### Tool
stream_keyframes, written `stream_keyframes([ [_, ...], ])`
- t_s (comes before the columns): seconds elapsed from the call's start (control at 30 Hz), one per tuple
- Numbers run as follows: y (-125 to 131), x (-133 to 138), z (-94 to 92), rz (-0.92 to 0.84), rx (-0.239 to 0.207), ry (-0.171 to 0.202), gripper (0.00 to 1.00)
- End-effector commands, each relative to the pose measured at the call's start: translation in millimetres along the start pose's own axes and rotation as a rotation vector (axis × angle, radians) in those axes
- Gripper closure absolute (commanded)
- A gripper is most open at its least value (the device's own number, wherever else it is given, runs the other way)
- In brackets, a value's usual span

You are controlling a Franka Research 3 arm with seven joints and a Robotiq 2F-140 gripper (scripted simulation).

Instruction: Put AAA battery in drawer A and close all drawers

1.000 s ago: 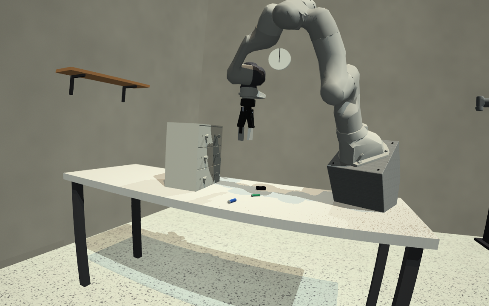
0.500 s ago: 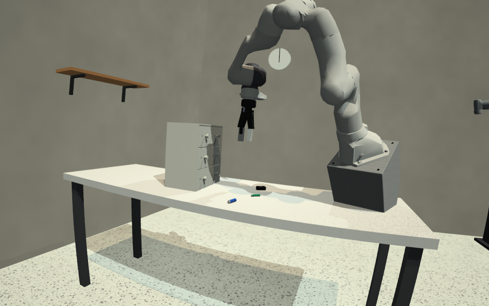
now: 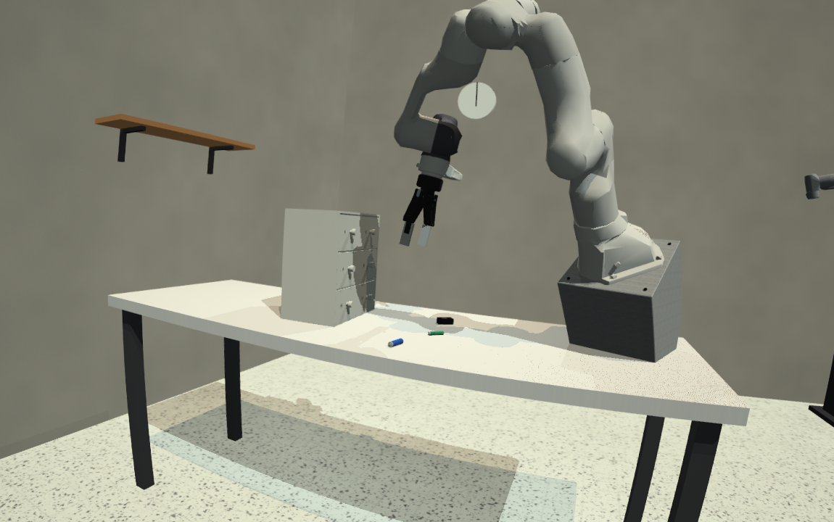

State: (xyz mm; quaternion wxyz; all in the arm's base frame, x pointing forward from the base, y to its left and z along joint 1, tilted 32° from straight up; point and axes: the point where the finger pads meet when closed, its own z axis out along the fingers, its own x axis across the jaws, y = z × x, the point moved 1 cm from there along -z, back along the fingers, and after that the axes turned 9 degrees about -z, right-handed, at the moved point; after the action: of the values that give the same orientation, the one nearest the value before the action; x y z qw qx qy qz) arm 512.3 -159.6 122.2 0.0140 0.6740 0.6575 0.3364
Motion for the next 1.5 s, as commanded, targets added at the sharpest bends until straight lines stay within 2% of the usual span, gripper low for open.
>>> stream_keyframes([
  [0.0, 8.8, -5.6, 4.8, -0.090, -0.110, -0.023, 0.00],
  [0.17, 14.4, -6.0, 14.9, -0.090, -0.225, -0.036, 0.00],
  [0.23, 14.4, -6.0, 14.9, -0.090, -0.225, -0.036, 0.00],
  [0.4, 20.7, -6.6, 26.5, -0.090, -0.358, -0.051, 0.00],
  [0.57, 28.7, -7.2, 41.0, -0.084, -0.513, -0.067, 0.00],
  [0.73, 38.6, -8.1, 57.6, -0.027, -0.636, -0.074, 0.00],
  [0.8, 38.6, -8.1, 57.6, -0.027, -0.636, -0.074, 0.00],
  [0.83, 40.2, -8.2, 60.6, -0.026, -0.678, -0.079, 0.00],
  [0.97, 46.4, -8.7, 71.4, -0.007, -0.778, -0.086, 0.00],
  [1.3, 57.4, -9.6, 91.2, -0.013, -1.002, -0.112, 0.00],
  [1.37, 57.4, -9.6, 91.2, -0.013, -1.002, -0.112, 0.00],
  [1.4, 58.0, -9.8, 92.8, -0.043, -1.048, -0.122, 0.00],
  [1.47, 59.3, -10.0, 95.4, -0.067, -1.096, -0.131, 0.00],
])
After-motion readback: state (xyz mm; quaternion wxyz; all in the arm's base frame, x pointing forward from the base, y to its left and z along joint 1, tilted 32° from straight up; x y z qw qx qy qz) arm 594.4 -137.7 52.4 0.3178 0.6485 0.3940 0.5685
